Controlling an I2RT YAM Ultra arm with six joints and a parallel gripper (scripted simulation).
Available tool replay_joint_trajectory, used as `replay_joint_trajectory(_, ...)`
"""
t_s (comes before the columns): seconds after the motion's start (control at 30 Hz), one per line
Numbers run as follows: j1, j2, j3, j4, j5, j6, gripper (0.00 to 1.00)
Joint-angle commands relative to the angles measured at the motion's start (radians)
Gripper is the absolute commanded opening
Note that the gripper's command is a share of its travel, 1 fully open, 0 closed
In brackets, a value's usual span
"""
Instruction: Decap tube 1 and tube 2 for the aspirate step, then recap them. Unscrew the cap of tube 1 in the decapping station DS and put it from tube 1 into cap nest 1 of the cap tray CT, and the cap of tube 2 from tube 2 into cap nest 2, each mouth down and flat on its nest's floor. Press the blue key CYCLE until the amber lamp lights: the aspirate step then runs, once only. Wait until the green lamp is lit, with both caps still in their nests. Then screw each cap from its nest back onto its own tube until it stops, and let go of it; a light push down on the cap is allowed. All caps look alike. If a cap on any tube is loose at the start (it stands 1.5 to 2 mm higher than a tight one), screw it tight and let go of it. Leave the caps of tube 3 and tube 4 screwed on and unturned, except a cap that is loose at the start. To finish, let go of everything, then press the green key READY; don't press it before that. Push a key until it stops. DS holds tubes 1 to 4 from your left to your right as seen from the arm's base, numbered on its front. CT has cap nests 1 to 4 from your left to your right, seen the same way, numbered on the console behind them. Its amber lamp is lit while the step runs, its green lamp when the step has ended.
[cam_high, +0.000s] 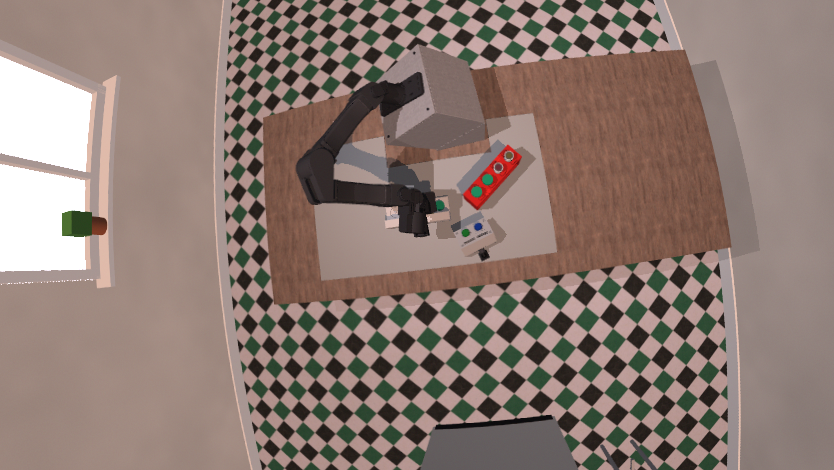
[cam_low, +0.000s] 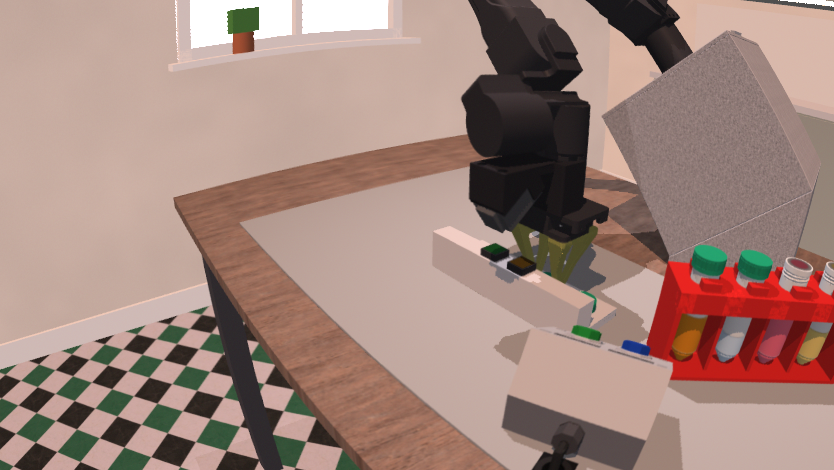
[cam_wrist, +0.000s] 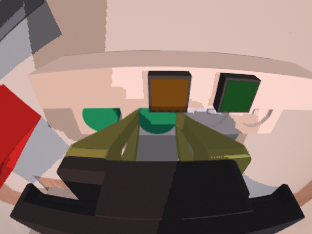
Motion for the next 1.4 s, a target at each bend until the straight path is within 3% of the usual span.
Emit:
replay_joint_trajectory(0.0, 0.005, -0.004, -0.001, 0.002, -0.001, -0.001, 0.0)
replay_joint_trajectory(0.03, 0.005, -0.004, -0.001, 0.002, -0.001, -0.001, 0.47)
replay_joint_trajectory(0.43, 0.005, -0.004, -0.001, 0.002, -0.001, -0.001, 0.47)
replay_joint_trajectory(0.57, 0.025, -0.034, -0.009, -0.036, 0.002, 0.025, 0.47)
replay_joint_trajectory(1.07, 0.18, -0.238, -0.012, -0.365, 0.013, 0.227, 0.47)
replay_joint_trajectory(1.13, 0.18, -0.238, -0.012, -0.365, 0.013, 0.227, 0.47)
replay_joint_trajectory(1.37, 0.253, -0.315, 0.017, -0.533, 0.011, 0.323, 0.47)
